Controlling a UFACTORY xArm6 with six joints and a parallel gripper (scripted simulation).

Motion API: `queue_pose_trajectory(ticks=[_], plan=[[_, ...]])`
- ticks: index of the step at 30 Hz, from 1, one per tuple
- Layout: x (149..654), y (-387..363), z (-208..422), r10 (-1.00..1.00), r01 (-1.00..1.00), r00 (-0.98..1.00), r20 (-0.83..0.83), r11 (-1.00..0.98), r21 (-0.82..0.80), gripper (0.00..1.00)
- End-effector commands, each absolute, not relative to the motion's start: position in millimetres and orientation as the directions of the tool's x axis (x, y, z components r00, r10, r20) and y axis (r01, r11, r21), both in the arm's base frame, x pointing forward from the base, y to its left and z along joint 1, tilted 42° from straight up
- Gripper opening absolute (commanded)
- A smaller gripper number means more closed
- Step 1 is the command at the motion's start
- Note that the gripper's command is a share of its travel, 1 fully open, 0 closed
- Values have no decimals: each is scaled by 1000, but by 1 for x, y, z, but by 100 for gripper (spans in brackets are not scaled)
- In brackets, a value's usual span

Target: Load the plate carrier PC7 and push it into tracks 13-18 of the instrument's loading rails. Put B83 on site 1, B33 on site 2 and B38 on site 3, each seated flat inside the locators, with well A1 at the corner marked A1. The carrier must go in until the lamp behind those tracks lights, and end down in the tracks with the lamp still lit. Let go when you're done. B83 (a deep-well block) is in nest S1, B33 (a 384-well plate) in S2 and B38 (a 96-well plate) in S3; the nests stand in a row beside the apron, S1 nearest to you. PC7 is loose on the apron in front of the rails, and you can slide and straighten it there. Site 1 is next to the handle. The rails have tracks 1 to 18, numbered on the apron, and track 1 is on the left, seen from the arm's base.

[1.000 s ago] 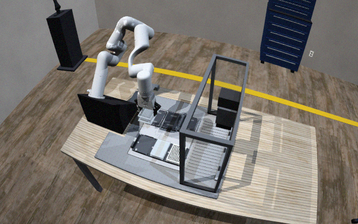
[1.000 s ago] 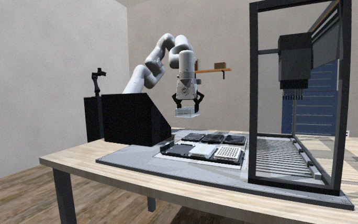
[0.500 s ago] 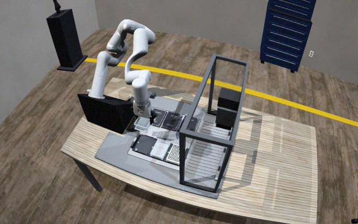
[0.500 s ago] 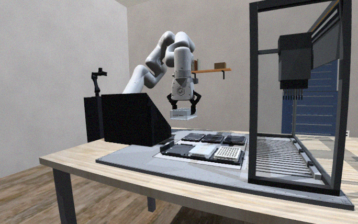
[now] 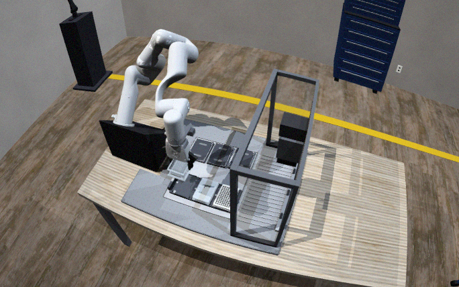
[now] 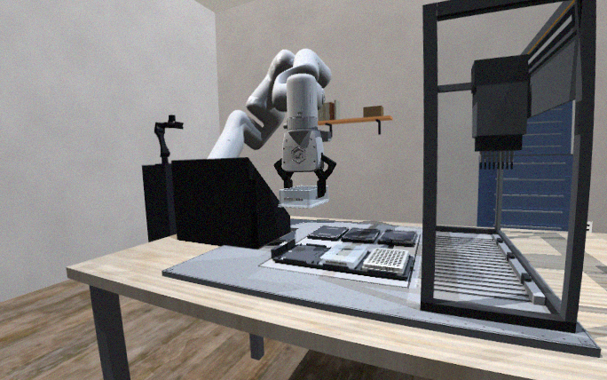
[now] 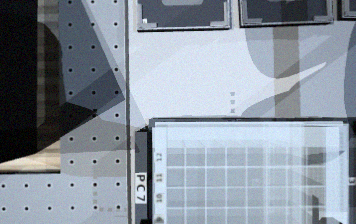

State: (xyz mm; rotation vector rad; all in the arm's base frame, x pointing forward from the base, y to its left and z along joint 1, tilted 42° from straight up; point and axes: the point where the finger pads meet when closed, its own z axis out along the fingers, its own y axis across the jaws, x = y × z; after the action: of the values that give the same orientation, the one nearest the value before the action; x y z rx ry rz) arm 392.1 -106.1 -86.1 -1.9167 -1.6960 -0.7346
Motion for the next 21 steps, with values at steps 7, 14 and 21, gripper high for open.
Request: queue_pose_trajectory(ticks=[7, 14, 21], plan=[[394, -111, -88, 740, 993, 88, 667, -122, 4, 0], [394, -111, -88, 740, 993, 88, 667, -122, 4, 0], [395, -110, -89, 740, 993, 88, 667, -122, 4, 0]])
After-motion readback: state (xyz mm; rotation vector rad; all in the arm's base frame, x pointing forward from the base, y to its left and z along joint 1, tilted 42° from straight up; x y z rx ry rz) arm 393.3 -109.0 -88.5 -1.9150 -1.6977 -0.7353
